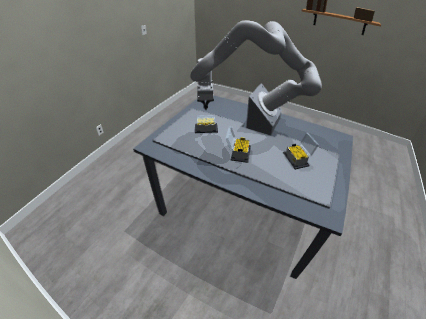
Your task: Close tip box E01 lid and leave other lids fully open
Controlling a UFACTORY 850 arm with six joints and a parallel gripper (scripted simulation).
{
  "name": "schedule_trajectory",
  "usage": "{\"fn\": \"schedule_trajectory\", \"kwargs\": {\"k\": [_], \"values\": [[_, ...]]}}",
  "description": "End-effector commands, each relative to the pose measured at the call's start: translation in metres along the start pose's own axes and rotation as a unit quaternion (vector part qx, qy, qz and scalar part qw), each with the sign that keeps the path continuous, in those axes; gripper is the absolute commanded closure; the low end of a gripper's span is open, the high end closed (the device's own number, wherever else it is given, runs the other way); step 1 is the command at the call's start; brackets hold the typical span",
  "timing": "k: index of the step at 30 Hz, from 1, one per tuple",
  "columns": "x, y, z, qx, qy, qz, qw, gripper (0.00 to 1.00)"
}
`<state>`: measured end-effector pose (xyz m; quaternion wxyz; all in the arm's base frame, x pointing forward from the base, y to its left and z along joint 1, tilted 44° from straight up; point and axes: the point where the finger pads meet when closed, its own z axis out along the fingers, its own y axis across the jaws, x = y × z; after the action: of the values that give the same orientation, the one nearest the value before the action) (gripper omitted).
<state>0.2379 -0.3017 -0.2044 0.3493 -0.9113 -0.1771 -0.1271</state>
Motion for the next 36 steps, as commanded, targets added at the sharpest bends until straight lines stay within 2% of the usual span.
{"fn": "schedule_trajectory", "kwargs": {"k": [1, 22, 36], "values": [[-0.007, 0.001, 0.007, -0.001, 0.0, 0.0, 1.0, 1.0], [-0.043, 0.001, 0.043, -0.001, 0.0, 0.0, 1.0, 1.0], [-0.043, 0.001, 0.045, -0.001, 0.0, 0.0, 1.0, 1.0]]}}
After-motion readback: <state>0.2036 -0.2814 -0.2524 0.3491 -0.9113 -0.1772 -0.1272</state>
